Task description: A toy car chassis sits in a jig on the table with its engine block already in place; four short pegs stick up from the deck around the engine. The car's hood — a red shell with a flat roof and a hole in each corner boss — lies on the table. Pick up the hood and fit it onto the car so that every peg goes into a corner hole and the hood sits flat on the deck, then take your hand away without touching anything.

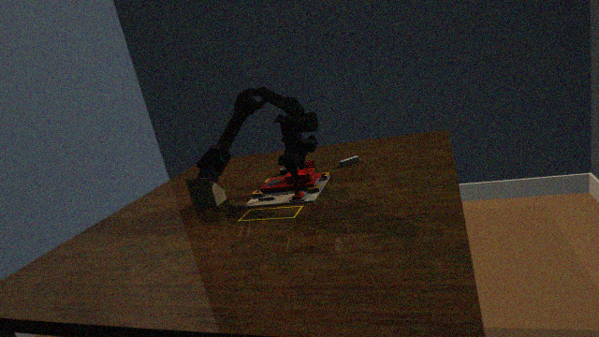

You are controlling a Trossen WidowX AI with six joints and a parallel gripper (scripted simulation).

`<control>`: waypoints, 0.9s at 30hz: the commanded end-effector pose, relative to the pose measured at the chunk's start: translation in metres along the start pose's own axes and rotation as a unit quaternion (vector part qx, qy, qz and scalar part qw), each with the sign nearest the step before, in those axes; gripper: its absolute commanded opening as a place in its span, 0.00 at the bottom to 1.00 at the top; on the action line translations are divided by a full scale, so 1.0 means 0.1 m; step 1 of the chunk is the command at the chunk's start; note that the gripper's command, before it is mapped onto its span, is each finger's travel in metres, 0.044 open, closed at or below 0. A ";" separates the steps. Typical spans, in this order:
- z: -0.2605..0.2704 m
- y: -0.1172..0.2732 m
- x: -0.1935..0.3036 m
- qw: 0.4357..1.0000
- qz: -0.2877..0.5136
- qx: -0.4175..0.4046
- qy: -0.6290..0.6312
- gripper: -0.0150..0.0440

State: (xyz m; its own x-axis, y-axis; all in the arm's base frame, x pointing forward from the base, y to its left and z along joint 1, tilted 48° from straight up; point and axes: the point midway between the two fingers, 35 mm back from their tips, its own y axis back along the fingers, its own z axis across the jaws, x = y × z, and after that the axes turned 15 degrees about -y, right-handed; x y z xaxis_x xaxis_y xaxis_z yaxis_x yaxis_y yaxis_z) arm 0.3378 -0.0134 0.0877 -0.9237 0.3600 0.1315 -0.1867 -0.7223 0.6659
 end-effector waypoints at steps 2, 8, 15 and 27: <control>0.00 0.00 0.00 1.000 0.000 0.000 0.000 0.70; 0.00 0.00 0.00 1.000 0.000 0.000 0.000 0.97; 0.00 0.10 -0.01 1.000 0.000 0.001 0.000 1.00; 0.00 0.70 0.00 1.000 0.000 0.002 -0.001 1.00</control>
State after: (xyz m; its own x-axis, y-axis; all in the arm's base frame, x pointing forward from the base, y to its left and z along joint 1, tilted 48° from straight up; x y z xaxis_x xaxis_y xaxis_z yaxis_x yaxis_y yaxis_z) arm 0.3267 -0.0620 0.1309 -0.9198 0.3703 0.1297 -0.1948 -0.7181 0.6681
